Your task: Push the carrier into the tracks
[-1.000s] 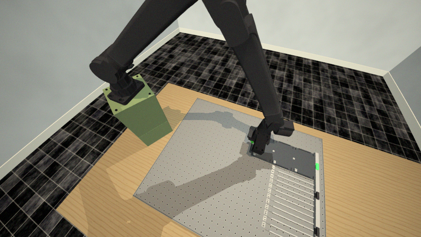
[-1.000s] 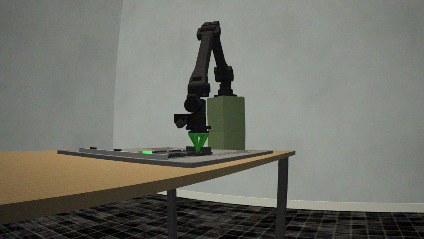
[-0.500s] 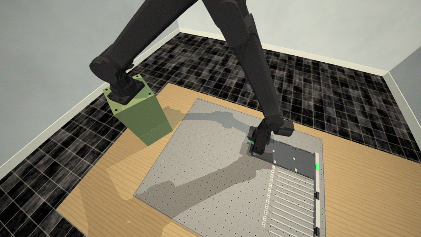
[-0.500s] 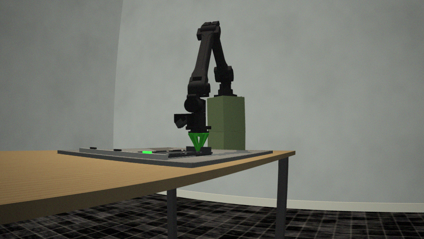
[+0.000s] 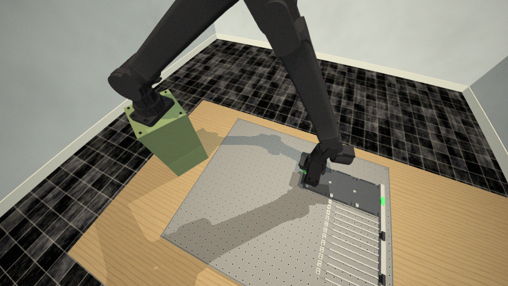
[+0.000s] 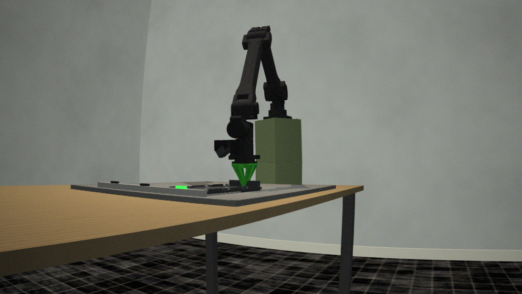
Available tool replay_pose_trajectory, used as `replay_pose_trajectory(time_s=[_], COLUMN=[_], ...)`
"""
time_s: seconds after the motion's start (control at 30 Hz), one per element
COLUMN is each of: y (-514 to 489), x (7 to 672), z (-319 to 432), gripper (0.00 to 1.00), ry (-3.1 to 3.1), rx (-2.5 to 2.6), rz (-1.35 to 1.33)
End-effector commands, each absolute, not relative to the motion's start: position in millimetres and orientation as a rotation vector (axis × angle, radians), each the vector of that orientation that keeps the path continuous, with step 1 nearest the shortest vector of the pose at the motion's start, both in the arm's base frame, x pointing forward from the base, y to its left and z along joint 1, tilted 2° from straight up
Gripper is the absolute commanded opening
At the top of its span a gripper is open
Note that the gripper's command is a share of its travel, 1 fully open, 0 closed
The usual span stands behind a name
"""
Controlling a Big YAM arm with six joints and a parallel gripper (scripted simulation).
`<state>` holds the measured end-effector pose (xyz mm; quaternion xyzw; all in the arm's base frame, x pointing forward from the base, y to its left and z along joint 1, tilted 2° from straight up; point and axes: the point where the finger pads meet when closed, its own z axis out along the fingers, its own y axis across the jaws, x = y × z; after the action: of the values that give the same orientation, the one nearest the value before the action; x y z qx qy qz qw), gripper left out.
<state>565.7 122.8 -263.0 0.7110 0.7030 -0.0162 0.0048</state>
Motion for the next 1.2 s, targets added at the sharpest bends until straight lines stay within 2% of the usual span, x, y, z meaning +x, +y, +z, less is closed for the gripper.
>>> replay_pose_trajectory(time_s=[0.0, 0.73, 0.77, 1.17], y=[117.2, 117.2, 117.2, 117.1], x=[619.2, 619.2, 619.2, 619.3], z=[-255.0, -255.0, -255.0, -255.0], gripper=[0.0, 0.0, 1.0, 1.0], ry=[2.154, 2.154, 2.154, 2.154], rx=[2.192, 2.192, 2.192, 2.192], rz=[0.074, 0.074, 0.074, 0.074])
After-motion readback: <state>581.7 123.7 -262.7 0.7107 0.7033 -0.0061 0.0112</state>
